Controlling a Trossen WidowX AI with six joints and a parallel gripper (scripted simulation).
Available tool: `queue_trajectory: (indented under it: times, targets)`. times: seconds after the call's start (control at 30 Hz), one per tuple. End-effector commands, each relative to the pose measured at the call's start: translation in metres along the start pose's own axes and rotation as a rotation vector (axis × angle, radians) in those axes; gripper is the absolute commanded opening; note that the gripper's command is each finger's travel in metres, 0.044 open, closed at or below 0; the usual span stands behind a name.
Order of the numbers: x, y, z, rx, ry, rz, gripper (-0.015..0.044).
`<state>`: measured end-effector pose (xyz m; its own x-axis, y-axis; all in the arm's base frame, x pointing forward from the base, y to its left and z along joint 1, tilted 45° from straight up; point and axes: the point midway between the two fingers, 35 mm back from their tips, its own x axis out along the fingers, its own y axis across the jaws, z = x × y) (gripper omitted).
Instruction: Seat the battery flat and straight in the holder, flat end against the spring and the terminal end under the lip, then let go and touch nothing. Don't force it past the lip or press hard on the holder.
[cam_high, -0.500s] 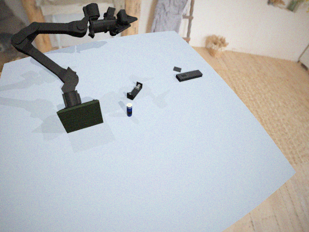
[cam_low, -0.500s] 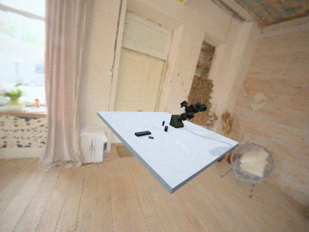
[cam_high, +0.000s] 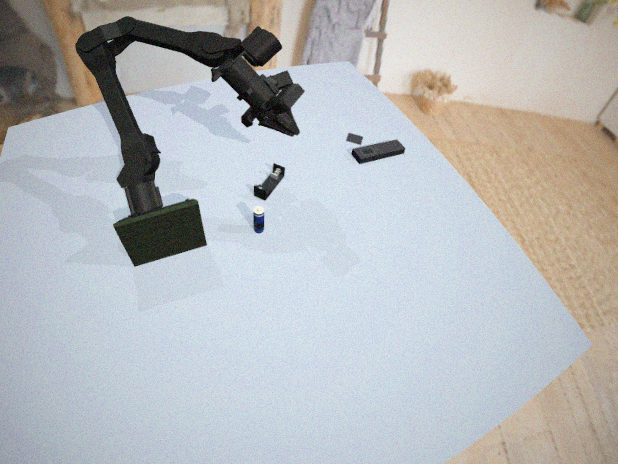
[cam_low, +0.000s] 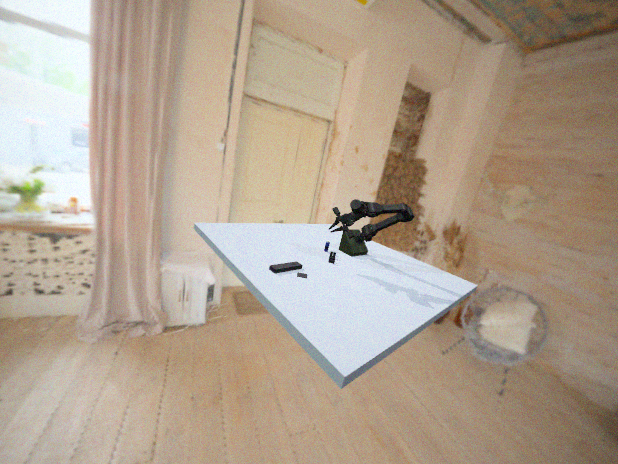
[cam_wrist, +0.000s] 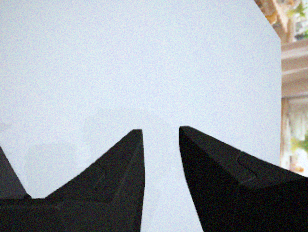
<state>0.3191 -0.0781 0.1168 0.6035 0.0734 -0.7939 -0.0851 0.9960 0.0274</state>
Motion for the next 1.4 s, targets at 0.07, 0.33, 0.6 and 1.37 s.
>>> queue_trajectory:
  times: [0.07,0.33,0.6,1.37]
  targets:
    - [0.015,-0.01,-0.081,0.173,0.36,0.303,0.0]
    - [0.0,-0.005,-0.125,0.442,0.516,0.648,0.0]
    - [0.01,0.002,-0.128,0.442,0.516,0.646,0.0]
    - [0.063,0.036,-0.157,0.442,0.514,0.647,0.0]
